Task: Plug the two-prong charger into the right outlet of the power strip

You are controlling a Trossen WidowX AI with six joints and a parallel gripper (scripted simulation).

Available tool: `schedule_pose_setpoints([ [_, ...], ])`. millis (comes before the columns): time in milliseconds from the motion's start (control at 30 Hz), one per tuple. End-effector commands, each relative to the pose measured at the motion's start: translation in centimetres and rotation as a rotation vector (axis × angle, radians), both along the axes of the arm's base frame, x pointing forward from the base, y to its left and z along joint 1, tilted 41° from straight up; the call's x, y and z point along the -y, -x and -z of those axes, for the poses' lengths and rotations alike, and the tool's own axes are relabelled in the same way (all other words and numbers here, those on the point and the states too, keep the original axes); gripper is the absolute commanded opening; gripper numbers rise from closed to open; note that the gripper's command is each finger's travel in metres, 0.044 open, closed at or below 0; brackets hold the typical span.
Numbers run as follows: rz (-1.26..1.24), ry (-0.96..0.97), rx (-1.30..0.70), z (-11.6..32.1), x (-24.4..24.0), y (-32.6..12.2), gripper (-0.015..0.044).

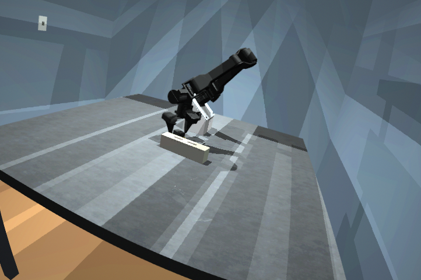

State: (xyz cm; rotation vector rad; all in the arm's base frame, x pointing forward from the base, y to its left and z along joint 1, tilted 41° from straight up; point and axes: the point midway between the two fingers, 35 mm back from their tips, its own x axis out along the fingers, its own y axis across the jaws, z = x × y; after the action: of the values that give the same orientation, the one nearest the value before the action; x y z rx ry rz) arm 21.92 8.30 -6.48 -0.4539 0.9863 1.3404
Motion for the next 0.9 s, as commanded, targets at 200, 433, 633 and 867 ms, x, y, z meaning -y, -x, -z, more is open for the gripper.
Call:
schedule_pose_setpoints([
  [200, 0.003, -0.006, -0.015, 1.32, -1.22, 0.60, 0.0440],
  [433, 0.003, -0.006, -0.015, 1.48, -1.38, 0.64, 0.0440],
  [633, -0.001, -0.003, -0.004, 1.31, -1.24, 0.35, 0.0282],
  [867, -0.001, -0.003, -0.004, 1.31, -1.24, 0.35, 0.0118],
])
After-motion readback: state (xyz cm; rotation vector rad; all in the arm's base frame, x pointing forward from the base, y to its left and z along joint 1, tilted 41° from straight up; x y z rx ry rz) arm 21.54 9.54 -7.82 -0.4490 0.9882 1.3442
